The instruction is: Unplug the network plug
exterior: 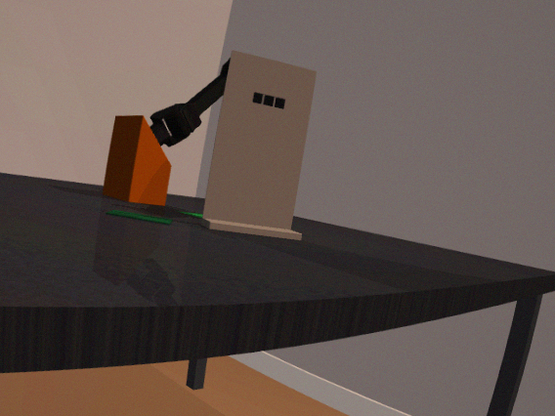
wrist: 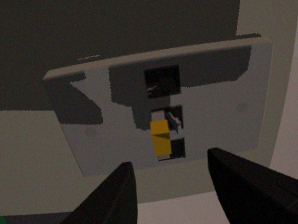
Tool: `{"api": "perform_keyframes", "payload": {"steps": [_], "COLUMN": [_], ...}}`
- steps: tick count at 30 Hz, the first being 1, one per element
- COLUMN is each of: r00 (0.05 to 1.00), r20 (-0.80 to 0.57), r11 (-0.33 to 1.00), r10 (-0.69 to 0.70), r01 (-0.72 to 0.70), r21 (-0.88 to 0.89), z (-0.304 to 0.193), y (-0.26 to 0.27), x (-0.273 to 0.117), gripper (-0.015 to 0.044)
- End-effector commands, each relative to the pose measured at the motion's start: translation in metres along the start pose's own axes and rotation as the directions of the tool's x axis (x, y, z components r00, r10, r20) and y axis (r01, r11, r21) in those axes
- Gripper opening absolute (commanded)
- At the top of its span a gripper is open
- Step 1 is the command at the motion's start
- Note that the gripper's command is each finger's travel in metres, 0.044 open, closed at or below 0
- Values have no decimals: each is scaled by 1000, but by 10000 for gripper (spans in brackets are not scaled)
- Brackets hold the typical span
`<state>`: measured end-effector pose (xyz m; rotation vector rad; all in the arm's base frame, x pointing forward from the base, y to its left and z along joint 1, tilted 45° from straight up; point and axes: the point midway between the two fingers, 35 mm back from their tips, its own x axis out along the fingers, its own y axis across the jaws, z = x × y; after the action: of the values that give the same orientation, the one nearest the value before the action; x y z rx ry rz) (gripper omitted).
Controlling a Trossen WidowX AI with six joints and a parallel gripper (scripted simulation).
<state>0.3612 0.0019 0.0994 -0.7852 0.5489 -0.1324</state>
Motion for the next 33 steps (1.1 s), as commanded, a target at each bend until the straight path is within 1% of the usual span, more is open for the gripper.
{"api": "perform_keyframes", "payload": {"steps": [1,20,33], "r00": [1000,1000,1000], "r20": [2,5,5], "r11": [1000,1000,1000], "r10": [0,-2,-2], "r01": [0,2,2], "r21": [-2,-4,-4], "z": [2,6,6], "y": [0,1,1], "x": [6,27,27], "gripper": [156,156,69]}}
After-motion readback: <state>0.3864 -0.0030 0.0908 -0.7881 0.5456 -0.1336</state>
